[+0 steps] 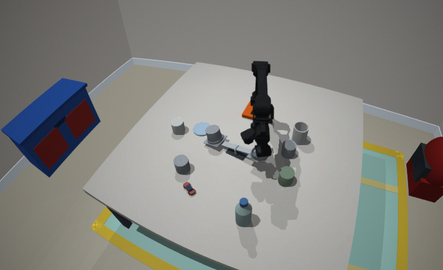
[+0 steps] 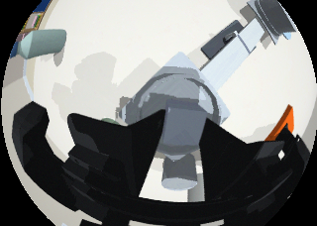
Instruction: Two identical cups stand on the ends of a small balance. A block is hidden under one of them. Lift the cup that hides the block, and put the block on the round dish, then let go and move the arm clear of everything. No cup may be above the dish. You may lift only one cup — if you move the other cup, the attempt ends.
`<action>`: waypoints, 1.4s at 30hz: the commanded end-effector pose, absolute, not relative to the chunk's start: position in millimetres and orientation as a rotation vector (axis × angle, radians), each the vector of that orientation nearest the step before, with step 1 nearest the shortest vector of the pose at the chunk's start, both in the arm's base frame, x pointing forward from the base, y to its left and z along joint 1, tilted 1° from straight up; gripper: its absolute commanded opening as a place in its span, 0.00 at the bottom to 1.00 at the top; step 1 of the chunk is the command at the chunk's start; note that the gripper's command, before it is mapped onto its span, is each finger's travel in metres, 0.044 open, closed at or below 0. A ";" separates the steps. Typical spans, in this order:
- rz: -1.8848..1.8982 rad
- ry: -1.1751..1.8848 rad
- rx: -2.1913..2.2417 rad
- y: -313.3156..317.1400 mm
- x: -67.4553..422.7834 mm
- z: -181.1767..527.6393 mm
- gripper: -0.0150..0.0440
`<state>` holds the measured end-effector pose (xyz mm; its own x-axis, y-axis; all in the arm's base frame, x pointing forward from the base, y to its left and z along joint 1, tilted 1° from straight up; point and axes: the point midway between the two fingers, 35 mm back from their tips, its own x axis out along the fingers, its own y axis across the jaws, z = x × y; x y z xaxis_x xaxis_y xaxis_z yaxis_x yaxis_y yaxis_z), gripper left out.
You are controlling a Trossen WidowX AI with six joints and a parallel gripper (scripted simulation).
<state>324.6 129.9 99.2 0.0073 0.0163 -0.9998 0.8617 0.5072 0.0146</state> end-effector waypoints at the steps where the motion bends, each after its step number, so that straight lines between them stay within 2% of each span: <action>1: -0.797 1.419 0.832 131.1 325.3 104.4 0.26; 21: -0.797 1.419 0.831 129.4 324.9 187.4 0.25; 27: -0.796 1.419 0.831 124.5 325.6 192.2 0.25; 42: -0.790 1.398 0.828 29.5 347.9 170.4 0.25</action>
<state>346.4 48.2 172.6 0.0157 0.0149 -0.9998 0.8649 0.5015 0.0210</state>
